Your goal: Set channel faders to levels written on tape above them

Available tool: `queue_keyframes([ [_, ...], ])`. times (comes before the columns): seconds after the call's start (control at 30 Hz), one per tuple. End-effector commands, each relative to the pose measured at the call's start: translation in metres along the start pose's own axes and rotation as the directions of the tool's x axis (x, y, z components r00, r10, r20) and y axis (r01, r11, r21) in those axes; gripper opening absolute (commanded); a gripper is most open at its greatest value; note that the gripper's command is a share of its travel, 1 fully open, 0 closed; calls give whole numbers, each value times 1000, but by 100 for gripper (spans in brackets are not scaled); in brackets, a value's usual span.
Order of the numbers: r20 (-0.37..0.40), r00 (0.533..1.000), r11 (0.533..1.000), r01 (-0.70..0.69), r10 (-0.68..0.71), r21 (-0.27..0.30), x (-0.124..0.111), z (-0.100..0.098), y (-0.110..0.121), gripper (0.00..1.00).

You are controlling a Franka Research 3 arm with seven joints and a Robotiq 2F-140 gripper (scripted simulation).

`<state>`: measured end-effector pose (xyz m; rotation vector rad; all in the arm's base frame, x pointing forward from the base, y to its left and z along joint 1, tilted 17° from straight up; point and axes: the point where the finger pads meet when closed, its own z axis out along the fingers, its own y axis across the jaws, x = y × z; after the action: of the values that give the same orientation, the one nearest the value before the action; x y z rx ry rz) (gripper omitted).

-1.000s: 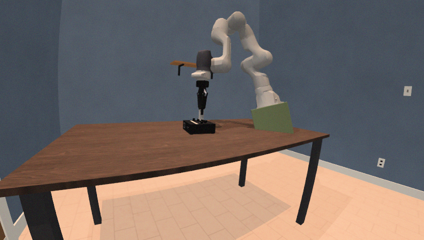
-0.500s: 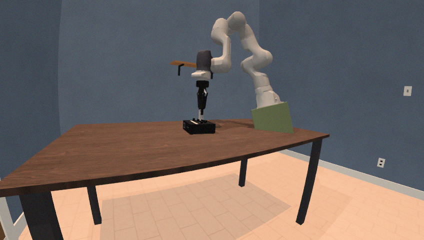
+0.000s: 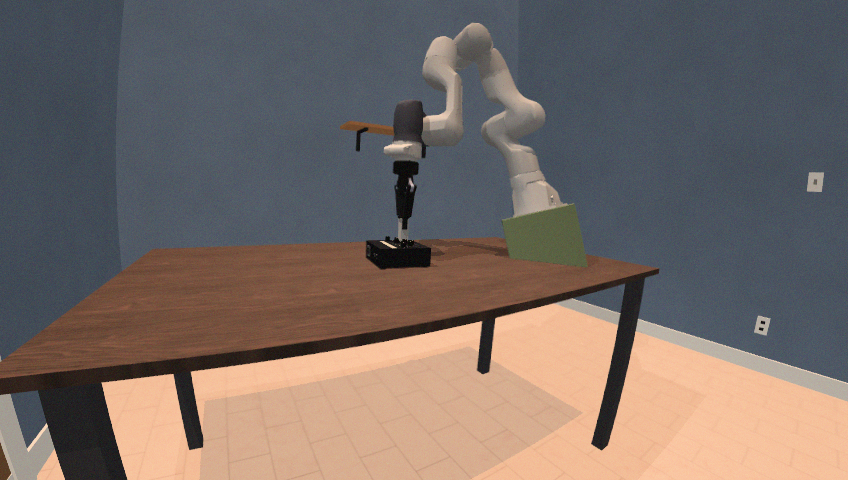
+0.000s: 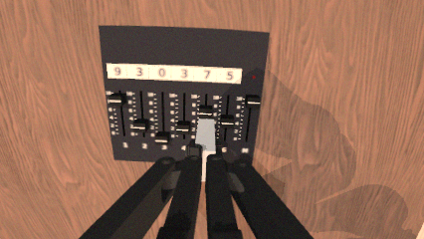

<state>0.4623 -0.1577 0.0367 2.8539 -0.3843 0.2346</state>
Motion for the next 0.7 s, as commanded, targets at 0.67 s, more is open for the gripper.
queue_keyframes([
  [0.67,-3,1000,1000,-3,3,1,-1,-34,-1,0],
])
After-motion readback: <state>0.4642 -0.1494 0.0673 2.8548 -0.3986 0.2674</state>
